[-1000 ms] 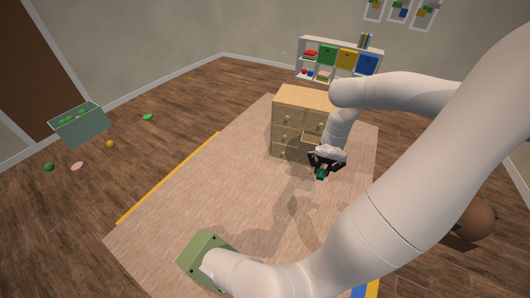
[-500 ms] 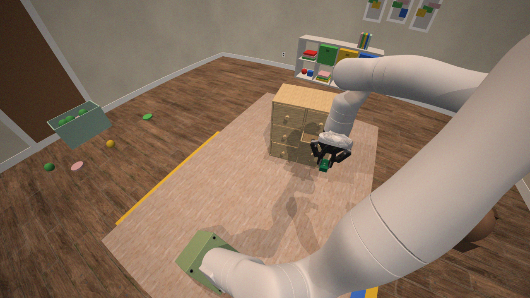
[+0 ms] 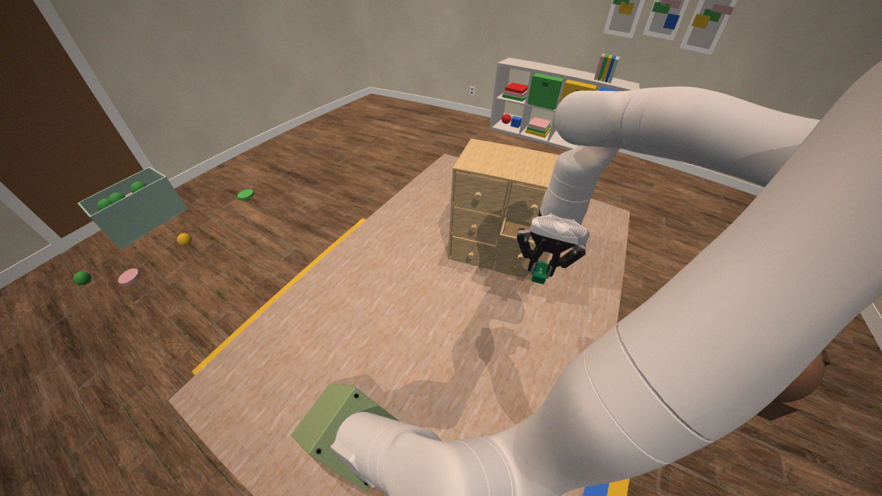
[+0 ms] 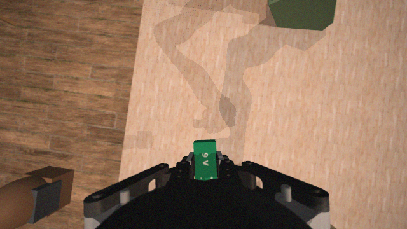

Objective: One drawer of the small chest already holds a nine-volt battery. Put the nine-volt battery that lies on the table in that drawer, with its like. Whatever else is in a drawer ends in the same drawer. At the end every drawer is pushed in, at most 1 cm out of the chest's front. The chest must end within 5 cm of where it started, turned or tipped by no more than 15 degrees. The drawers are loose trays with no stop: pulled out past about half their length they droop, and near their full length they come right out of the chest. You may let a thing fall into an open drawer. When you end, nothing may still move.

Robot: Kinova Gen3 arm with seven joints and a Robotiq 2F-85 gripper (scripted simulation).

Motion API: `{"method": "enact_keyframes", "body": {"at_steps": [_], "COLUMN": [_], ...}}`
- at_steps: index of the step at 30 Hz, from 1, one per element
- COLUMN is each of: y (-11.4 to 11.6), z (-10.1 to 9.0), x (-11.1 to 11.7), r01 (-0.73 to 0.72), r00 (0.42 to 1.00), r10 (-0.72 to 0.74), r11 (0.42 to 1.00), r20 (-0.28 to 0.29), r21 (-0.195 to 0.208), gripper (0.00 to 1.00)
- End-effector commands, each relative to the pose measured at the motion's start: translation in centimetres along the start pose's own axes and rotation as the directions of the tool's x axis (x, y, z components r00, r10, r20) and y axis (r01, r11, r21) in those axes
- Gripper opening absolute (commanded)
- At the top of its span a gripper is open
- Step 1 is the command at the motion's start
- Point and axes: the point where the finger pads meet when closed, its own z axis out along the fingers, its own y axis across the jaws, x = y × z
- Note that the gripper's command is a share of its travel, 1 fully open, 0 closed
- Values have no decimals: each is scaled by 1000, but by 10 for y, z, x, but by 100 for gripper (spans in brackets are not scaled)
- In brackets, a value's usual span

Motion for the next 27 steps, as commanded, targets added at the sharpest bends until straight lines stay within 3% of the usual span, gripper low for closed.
{"method": "enact_keyframes", "body": {"at_steps": [1, 12, 27], "y": [2, 2, 1], "z": [-4, -2, -3], "x": [0, 2, 3], "r01": [13, 16, 14], "r00": [1000, 1000, 994], "r10": [-13, -16, -14], "r11": [1000, 1000, 1000], "r20": [2, 20, 110], "r21": [-4, -2, -2], "gripper": [23, 23, 23]}}
